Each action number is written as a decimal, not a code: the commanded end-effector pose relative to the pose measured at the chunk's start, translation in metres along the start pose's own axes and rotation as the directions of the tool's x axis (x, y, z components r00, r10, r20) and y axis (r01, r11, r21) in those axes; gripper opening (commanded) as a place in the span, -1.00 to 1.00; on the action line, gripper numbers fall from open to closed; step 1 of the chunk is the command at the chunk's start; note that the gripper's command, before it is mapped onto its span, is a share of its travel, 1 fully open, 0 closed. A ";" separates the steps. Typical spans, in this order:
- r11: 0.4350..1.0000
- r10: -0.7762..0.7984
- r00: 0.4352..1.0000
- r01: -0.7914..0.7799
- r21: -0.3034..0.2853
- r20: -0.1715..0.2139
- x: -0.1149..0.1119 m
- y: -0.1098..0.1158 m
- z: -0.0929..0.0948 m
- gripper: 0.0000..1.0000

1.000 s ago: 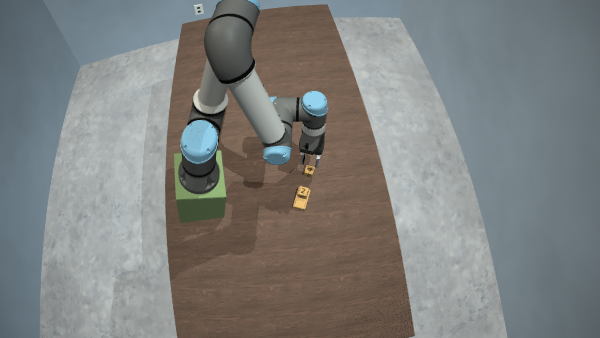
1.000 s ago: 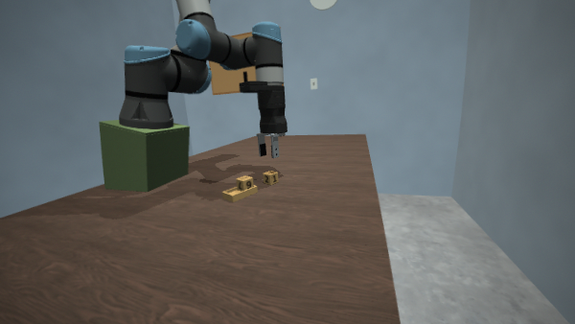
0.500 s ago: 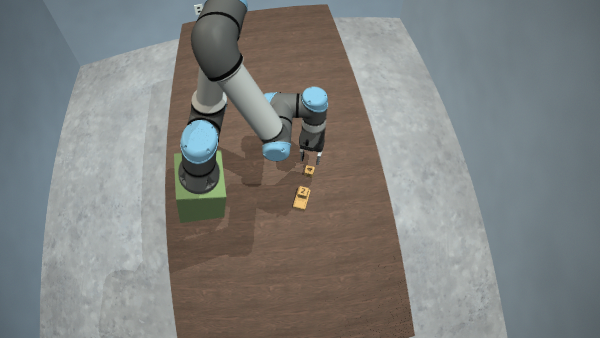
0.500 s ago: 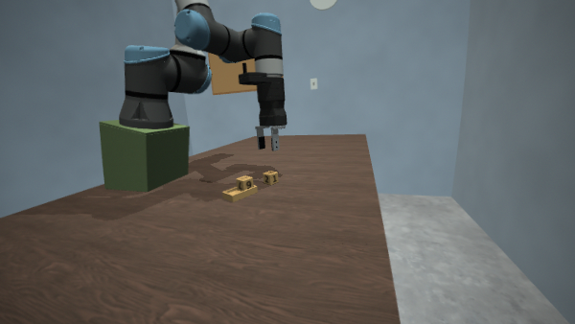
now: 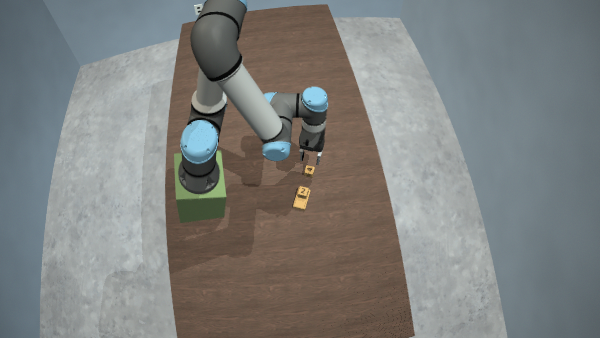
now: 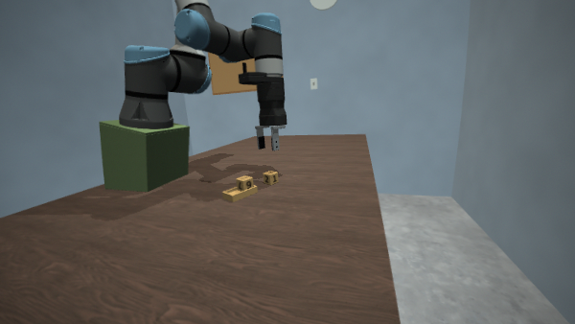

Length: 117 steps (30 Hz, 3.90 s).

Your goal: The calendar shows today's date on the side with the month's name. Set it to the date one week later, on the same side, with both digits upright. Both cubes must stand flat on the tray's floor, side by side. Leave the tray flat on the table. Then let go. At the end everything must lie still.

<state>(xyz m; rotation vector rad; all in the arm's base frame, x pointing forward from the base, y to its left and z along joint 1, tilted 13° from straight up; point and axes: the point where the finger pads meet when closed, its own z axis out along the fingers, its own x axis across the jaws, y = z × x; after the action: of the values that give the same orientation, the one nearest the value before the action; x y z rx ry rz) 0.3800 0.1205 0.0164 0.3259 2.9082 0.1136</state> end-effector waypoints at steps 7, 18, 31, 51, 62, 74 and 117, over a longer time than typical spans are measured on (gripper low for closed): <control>1.000 -0.002 1.000 0.002 0.000 0.001 0.000 0.000 0.000 1.00; 0.999 -0.047 0.999 0.047 0.000 0.001 -0.001 -0.004 0.000 1.00; 0.973 -0.232 0.973 0.232 0.001 -0.001 -0.005 -0.019 -0.001 1.00; 0.719 -0.695 0.719 0.695 -0.001 -0.003 -0.010 -0.055 -0.001 1.00; 0.472 -0.881 0.472 0.881 -0.001 -0.002 -0.009 -0.071 -0.001 1.00; 0.232 -0.973 0.232 0.973 0.000 -0.001 -0.006 -0.082 -0.001 1.00; 0.000 -1.000 0.000 1.000 0.002 0.000 0.000 -0.091 -0.001 0.80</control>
<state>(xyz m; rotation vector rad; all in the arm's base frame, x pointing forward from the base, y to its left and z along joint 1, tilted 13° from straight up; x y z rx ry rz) 0.3608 0.0324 0.0079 -1.8289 2.2923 -0.1419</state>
